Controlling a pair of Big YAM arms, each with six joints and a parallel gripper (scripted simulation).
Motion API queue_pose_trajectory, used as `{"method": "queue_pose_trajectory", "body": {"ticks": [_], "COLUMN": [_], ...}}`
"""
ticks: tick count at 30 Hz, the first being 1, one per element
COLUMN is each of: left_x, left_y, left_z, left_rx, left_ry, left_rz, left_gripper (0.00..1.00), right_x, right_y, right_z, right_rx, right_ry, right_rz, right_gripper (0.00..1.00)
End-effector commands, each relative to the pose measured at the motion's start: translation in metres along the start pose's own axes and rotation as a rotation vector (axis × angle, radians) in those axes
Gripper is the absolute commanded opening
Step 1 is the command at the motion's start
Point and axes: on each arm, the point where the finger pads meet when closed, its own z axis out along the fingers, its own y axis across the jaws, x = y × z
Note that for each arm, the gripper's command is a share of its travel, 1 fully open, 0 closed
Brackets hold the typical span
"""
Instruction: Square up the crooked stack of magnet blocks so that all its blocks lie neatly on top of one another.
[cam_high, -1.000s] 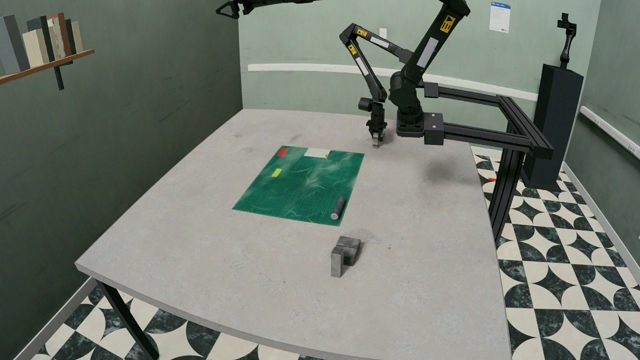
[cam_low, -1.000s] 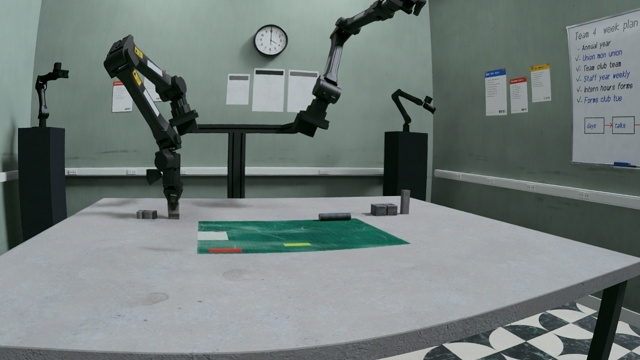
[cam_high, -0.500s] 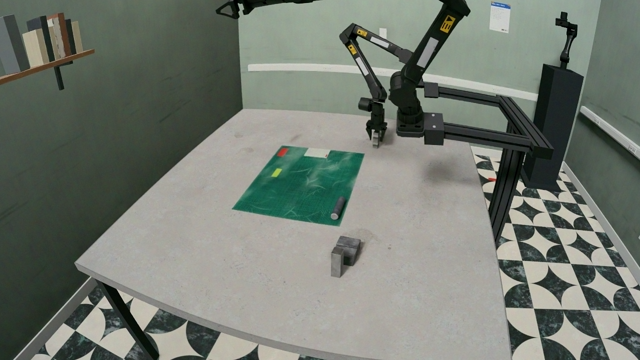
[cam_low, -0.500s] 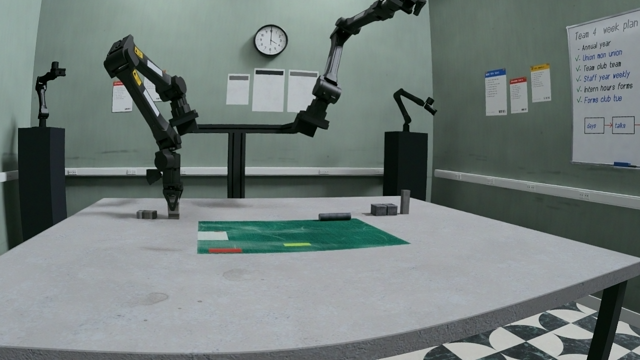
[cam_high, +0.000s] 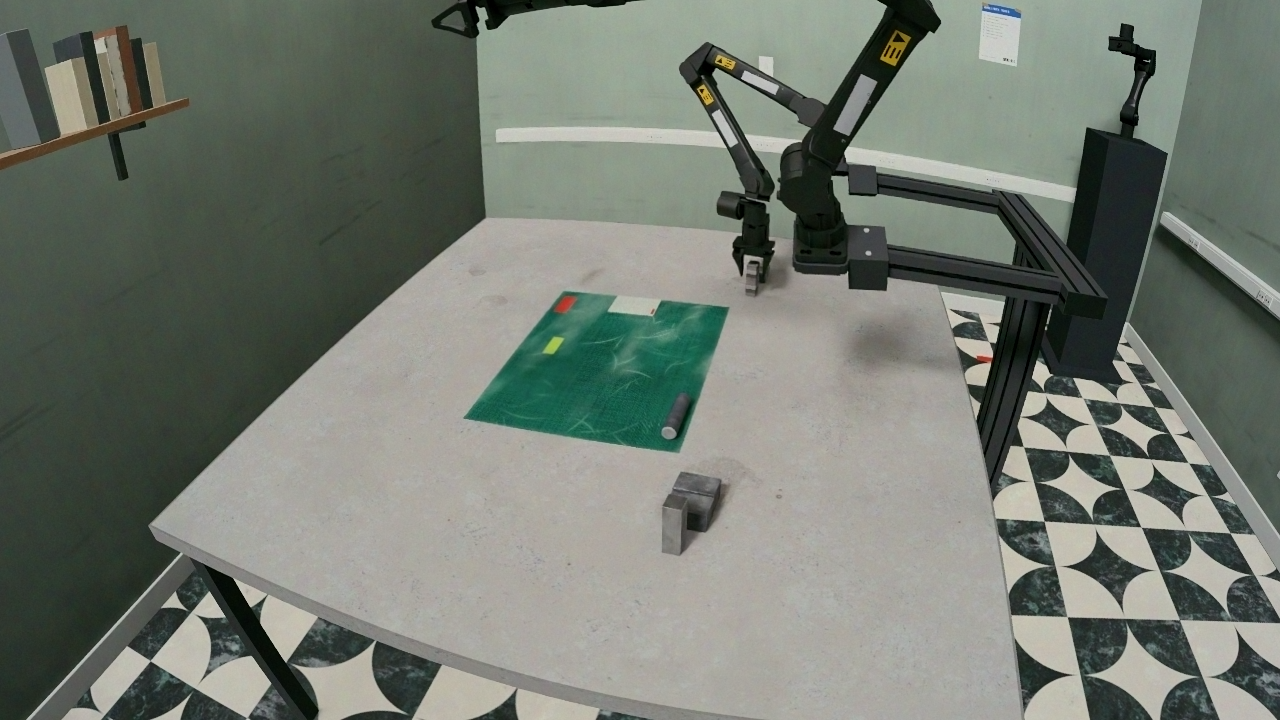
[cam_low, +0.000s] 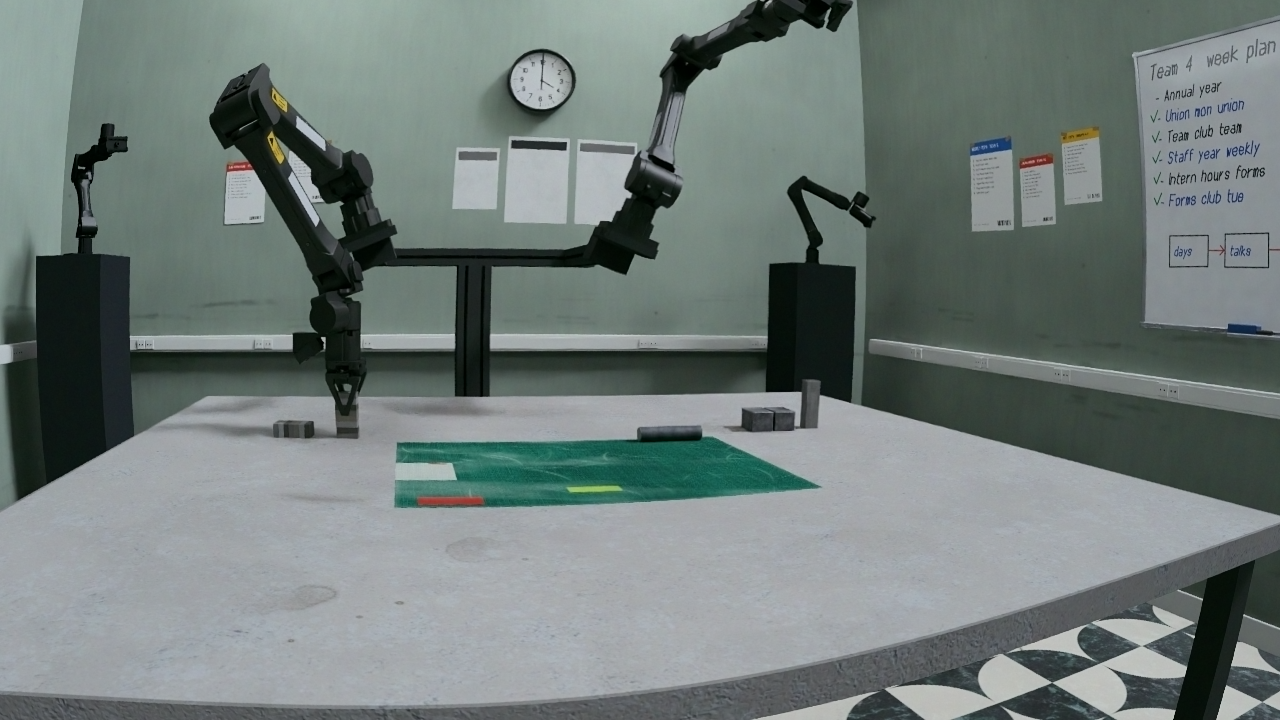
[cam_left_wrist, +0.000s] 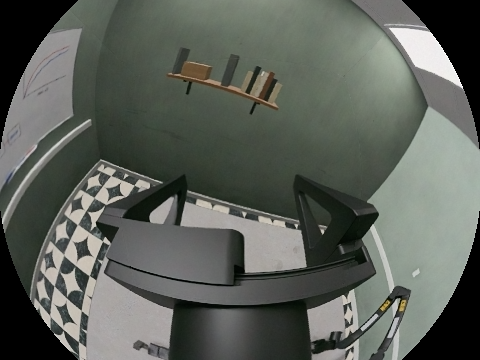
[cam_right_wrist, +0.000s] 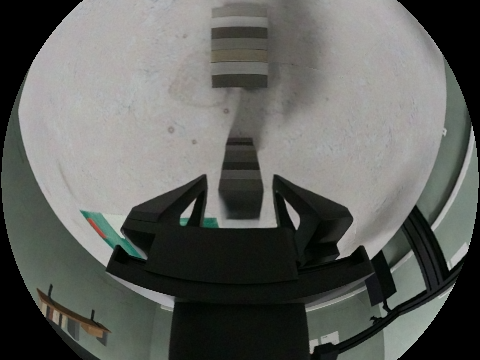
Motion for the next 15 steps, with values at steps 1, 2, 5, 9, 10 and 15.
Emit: {"method": "queue_pose_trajectory", "body": {"ticks": [1, 2, 5, 9, 10, 15], "left_x": [-0.024, -0.024, -0.024, -0.024, -0.024, -0.024], "left_y": [-0.009, -0.009, -0.009, -0.009, -0.009, -0.009], "left_z": [-0.003, -0.003, -0.003, -0.003, -0.003, -0.003], "left_rx": [0.015, 0.015, 0.015, 0.015, 0.015, 0.015], "left_ry": [-0.055, -0.055, -0.055, -0.055, -0.055, -0.055], "left_rz": [0.012, 0.012, 0.012, 0.012, 0.012, 0.012], "left_gripper": [1.0, 1.0, 1.0, 1.0, 1.0, 1.0], "right_x": [0.004, 0.002, 0.001, 0.0, 0.002, 0.002], "right_y": [-0.009, -0.003, 0.001, 0.001, -0.007, -0.007], "right_z": [0.0, -0.001, -0.002, 0.0, -0.001, -0.002], "right_rx": [0.022, 0.01, 0.0, 0.003, 0.018, 0.017], "right_ry": [0.007, 0.003, 0.0, 0.001, 0.006, 0.005], "right_rz": [-0.025, -0.003, 0.003, -0.005, -0.022, -0.004], "right_gripper": [0.6, 0.6, 0.6, 0.6, 0.6, 0.31]}}
